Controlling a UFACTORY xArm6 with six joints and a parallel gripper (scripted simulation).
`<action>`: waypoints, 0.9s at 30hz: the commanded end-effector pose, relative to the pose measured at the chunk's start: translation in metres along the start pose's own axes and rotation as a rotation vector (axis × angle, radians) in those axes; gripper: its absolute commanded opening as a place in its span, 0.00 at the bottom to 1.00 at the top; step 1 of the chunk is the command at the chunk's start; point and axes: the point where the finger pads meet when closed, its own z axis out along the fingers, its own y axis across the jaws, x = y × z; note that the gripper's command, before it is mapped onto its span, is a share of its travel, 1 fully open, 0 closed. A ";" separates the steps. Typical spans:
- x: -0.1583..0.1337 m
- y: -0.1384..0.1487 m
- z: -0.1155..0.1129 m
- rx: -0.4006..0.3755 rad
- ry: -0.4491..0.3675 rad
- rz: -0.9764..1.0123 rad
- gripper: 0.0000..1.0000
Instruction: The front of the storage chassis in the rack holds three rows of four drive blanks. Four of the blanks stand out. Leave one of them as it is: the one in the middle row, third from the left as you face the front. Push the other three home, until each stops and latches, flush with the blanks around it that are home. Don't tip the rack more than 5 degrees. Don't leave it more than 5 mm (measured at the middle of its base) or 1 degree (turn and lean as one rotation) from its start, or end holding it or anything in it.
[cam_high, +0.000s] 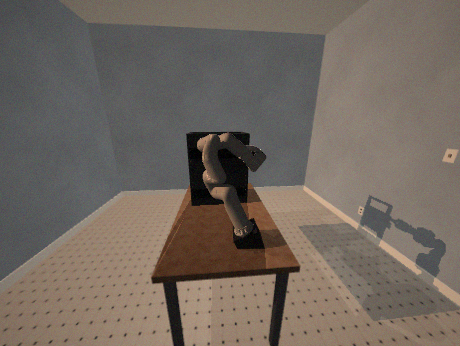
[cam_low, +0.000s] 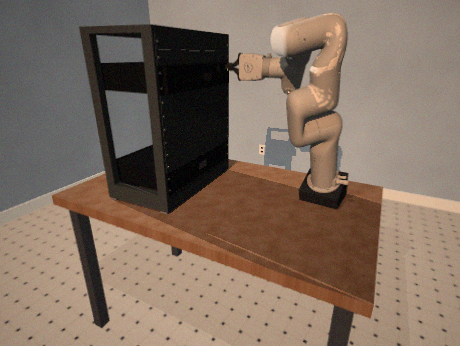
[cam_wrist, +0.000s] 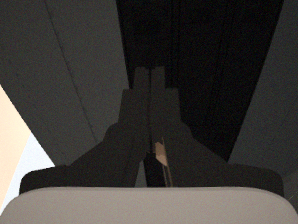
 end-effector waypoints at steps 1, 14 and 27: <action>0.000 -0.001 0.000 0.002 0.000 -0.002 0.00; 0.000 -0.001 0.003 0.002 0.000 -0.002 0.00; 0.000 -0.001 0.006 0.002 0.000 -0.002 0.00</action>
